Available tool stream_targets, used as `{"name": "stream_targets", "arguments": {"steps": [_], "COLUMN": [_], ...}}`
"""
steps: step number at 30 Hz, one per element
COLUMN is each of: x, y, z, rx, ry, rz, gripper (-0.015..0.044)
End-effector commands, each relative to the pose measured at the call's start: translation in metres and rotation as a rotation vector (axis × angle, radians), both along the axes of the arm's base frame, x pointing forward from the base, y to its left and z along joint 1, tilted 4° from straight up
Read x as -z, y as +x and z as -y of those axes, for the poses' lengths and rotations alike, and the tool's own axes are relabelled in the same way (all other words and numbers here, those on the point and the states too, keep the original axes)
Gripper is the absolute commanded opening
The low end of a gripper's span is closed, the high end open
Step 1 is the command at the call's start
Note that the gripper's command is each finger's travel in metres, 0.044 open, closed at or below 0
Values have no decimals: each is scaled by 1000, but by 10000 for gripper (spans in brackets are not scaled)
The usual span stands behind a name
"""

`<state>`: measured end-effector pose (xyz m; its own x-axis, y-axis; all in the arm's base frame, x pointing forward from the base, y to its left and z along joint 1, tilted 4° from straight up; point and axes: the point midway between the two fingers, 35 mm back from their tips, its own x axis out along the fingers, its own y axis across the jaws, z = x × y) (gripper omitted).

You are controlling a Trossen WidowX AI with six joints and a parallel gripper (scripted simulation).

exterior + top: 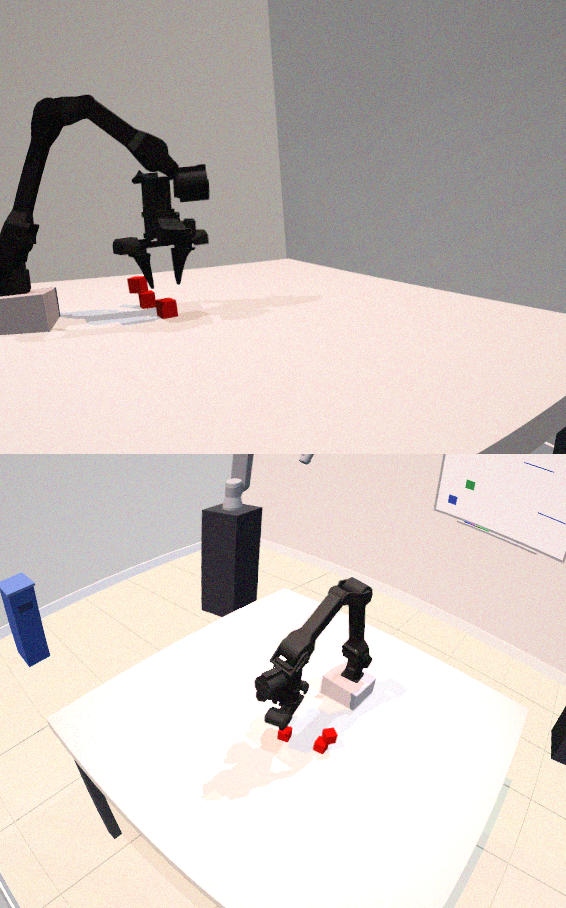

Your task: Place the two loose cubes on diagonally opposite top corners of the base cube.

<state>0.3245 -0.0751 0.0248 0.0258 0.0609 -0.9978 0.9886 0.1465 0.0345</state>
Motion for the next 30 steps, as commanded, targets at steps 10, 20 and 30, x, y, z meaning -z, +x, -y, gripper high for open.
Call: {"name": "stream_targets", "arguments": {"steps": [10,20,30], "x": [21,37,43], "y": [-3,-3,-3], "z": [-2,-3,-3], "rx": [4,4,4], "ry": [1,2,2], "rz": [-13,-13,-13], "gripper": [265,265,134]}}
